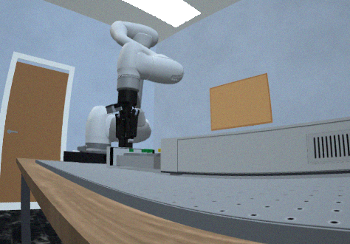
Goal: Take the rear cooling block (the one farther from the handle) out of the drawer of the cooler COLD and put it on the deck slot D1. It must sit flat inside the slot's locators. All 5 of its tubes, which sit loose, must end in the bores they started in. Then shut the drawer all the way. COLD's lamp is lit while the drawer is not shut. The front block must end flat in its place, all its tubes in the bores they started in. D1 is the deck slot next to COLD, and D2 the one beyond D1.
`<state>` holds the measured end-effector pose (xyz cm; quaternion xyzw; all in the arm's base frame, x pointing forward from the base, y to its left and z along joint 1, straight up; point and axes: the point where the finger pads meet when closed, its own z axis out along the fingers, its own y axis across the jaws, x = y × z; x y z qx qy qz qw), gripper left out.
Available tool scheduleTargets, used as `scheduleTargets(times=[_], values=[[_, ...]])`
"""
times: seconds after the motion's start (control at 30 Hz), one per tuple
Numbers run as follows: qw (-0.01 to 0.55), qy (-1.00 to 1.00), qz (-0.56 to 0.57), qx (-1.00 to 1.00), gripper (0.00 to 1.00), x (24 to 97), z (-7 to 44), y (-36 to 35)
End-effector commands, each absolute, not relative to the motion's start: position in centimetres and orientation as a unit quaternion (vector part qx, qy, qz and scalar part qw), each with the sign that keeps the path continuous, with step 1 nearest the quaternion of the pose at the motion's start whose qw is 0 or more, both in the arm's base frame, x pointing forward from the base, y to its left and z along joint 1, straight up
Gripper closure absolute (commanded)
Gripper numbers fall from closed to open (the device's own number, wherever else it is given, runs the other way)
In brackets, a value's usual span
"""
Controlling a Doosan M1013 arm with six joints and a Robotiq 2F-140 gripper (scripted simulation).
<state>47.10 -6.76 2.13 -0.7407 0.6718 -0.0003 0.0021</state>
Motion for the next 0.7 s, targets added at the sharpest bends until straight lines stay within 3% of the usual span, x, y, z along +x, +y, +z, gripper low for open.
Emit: scheduleTargets(times=[0.0, 0.67], values=[[0.003, 0.672, -0.001, -0.741, 0.66, 47.04, 2.18, -6.78], [0.003, 0.672, -0.001, -0.741, 0.66, 46.45, 2.17, -6.84]])
